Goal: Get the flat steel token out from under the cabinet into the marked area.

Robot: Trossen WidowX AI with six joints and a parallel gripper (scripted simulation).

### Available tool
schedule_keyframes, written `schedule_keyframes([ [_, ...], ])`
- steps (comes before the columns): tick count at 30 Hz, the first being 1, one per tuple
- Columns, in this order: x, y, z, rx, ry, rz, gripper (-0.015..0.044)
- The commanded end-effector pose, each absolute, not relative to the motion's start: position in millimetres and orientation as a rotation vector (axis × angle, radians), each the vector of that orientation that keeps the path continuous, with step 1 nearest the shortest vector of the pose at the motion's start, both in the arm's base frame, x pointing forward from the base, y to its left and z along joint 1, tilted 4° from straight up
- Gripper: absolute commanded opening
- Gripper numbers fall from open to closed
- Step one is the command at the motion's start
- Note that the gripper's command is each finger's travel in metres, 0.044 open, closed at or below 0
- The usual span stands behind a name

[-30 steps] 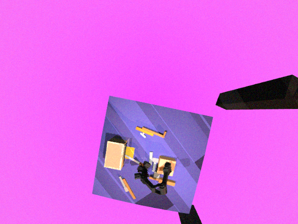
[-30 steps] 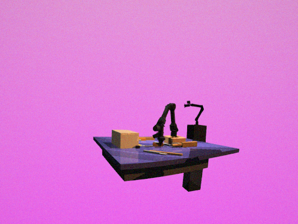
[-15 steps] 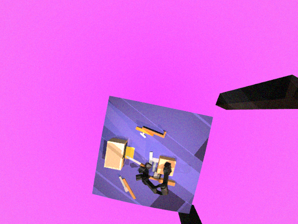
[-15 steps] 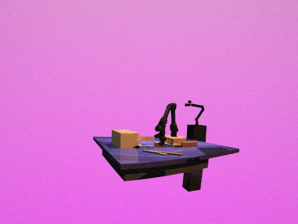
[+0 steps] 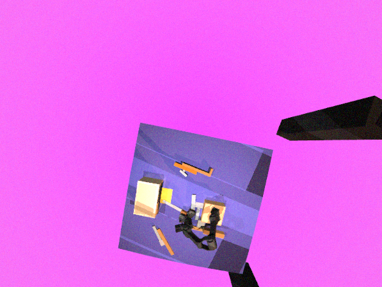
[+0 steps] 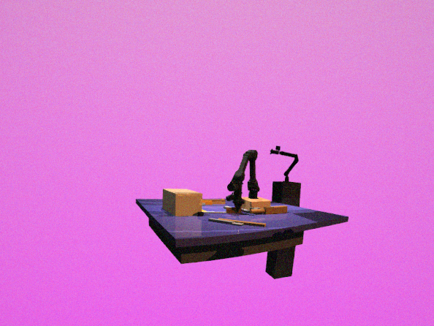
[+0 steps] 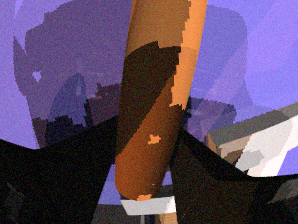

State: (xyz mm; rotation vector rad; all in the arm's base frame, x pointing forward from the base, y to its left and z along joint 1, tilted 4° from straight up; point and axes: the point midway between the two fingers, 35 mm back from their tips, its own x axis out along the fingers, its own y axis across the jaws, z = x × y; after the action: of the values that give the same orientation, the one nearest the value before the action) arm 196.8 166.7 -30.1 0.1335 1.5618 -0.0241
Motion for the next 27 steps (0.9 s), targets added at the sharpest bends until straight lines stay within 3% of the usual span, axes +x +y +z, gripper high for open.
schedule_keyframes([
  [1, 195.9, 167.3, -28.2, 0.116, 1.560, 0.002, 0.0000],
  [27, 195.4, 167.6, -27.9, -0.047, 1.551, 0.163, 0.0000],
])
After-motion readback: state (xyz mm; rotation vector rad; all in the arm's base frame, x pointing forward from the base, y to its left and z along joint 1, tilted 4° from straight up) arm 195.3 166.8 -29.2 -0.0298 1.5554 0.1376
